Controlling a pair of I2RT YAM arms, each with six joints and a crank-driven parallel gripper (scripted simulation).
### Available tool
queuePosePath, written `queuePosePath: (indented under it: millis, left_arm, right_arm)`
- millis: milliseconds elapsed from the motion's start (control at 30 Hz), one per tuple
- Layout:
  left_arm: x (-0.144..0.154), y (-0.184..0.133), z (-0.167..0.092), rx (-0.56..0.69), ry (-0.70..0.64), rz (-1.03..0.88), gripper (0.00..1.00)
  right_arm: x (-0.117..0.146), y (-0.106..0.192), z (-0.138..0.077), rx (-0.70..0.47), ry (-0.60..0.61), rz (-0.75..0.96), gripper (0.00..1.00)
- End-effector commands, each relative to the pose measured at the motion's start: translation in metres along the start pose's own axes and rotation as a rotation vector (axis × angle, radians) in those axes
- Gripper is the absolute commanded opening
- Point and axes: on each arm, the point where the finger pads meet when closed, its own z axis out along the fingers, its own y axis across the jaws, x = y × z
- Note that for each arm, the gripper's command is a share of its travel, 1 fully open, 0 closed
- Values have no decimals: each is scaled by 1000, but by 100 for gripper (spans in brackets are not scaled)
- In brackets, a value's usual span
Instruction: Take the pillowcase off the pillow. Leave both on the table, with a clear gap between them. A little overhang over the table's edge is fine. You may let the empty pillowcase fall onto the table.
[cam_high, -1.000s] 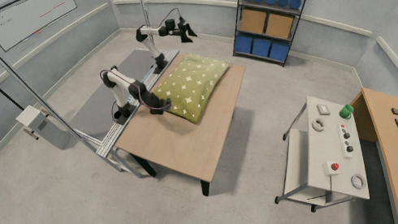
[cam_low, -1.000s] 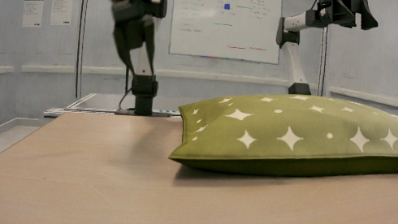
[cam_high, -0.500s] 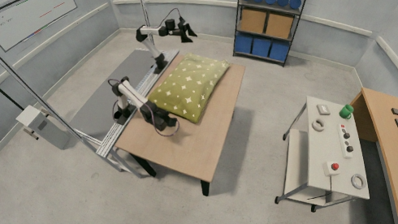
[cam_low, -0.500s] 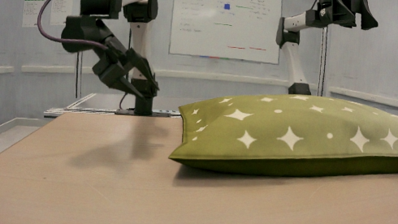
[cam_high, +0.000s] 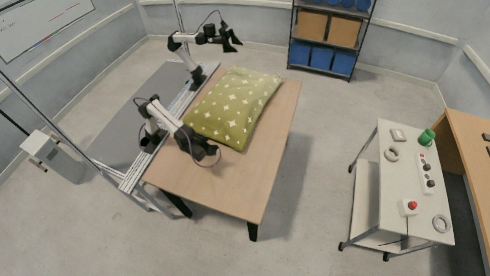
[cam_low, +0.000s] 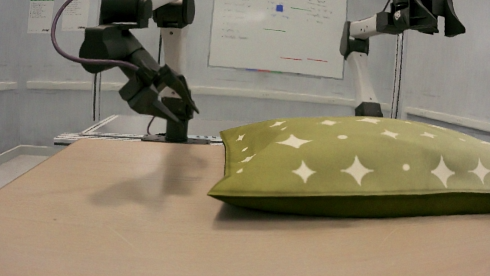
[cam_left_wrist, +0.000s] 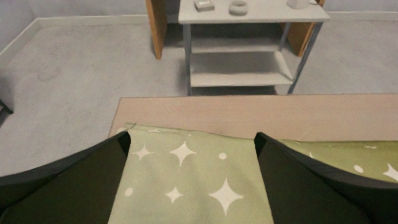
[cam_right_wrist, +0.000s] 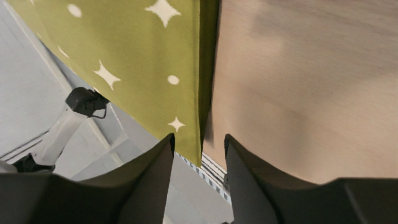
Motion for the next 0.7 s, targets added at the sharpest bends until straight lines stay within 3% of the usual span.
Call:
queuePosePath:
  millis: [0, 300, 667]
  left_arm:
    - [-16, 2, -2, -12, -31, 7, 100]
    - [-16, 2, -2, -12, -31, 7, 100]
    - [-16, 2, -2, -12, -31, 7, 100]
  right_arm:
    - [0, 10, -3, 0, -37, -26, 41]
    - [-2, 6, 2, 4, -54, -16, 41]
    - [-2, 10, 23, 0, -43, -25, 41]
